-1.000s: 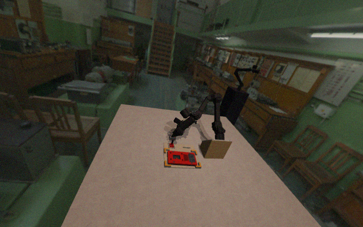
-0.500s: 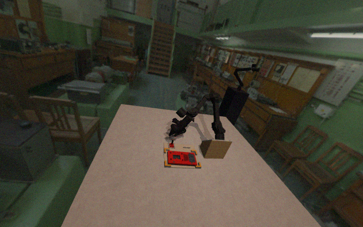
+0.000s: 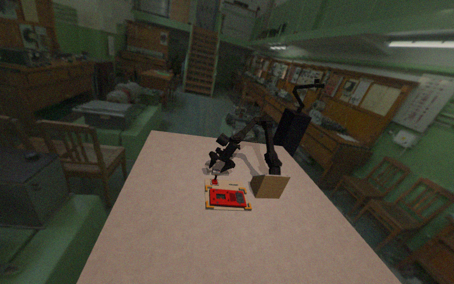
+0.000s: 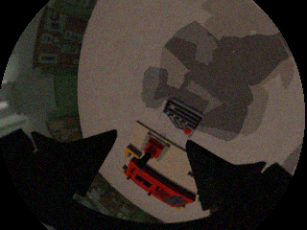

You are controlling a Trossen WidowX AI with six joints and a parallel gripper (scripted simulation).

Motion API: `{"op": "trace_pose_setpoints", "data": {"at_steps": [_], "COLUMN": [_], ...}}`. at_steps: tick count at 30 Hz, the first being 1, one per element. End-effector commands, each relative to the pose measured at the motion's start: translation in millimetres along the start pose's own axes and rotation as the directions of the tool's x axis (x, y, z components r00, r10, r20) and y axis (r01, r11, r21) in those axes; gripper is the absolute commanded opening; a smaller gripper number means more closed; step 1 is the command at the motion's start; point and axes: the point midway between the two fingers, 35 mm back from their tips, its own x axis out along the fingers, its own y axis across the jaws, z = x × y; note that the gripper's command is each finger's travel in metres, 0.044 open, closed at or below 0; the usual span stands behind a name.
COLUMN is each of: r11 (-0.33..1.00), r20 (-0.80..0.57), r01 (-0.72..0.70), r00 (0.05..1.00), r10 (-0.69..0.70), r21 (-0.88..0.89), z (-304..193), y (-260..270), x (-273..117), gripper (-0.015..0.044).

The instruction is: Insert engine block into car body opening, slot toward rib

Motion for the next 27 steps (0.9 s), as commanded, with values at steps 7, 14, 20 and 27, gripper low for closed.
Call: {"op": "trace_pose_setpoints", "data": {"at_steps": [7, 14, 20, 27], "r11": [0.950, 0.849, 0.725, 0.550], "r20": [-0.012, -0.017, -0.017, -0.012], "r01": [0.084, 0.135, 0.159, 0.156], "r00": [0.996, 0.989, 0.980, 0.966], "r10": [-0.084, -0.147, -0.199, -0.258], "r21": [0.300, 0.511, 0.670, 0.820], "z": [1.1, 2.6, 4.6, 7.6], "y": [2.1, 3.1, 3.9, 5.0], "x": [-3.4, -7.7, -12.4, -19.0], "gripper": [0.0440, 0.0440, 0.0440, 0.0440]}}
